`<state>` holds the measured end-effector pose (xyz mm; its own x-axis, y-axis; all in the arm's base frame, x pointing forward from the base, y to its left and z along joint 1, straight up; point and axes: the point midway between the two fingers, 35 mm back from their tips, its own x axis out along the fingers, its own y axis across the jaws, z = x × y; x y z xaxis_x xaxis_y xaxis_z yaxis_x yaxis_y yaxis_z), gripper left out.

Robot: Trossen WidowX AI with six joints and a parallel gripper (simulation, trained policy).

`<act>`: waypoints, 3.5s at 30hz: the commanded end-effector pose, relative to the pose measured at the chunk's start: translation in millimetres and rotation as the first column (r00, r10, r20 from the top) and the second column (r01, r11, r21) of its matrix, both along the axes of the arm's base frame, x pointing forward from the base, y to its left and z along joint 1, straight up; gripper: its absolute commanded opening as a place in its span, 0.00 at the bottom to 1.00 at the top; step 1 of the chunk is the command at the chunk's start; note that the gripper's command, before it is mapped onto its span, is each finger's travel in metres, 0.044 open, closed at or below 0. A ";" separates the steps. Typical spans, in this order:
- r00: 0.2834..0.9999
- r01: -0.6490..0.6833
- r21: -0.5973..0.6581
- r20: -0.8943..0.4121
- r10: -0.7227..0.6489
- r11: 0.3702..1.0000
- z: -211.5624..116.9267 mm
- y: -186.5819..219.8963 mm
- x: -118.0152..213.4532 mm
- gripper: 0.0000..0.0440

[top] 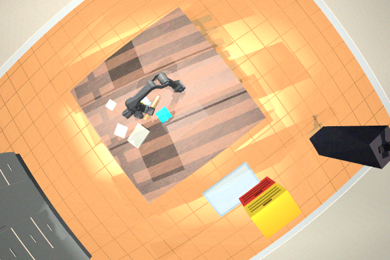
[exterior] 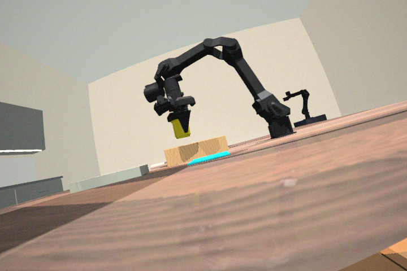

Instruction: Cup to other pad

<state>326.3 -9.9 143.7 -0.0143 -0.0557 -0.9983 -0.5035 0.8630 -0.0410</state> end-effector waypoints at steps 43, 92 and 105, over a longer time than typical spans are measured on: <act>0.984 -0.103 0.017 0.145 0.100 0.995 -9.0 129.1 -33.3 0.00; 0.970 0.005 0.128 0.241 -0.036 0.992 -63.5 130.4 -68.2 0.38; 0.961 0.009 0.192 0.269 -0.061 0.981 -42.6 128.4 -79.6 0.52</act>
<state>251.0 118.8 95.4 0.2547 0.1088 -0.9609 -0.4702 0.8822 -0.0247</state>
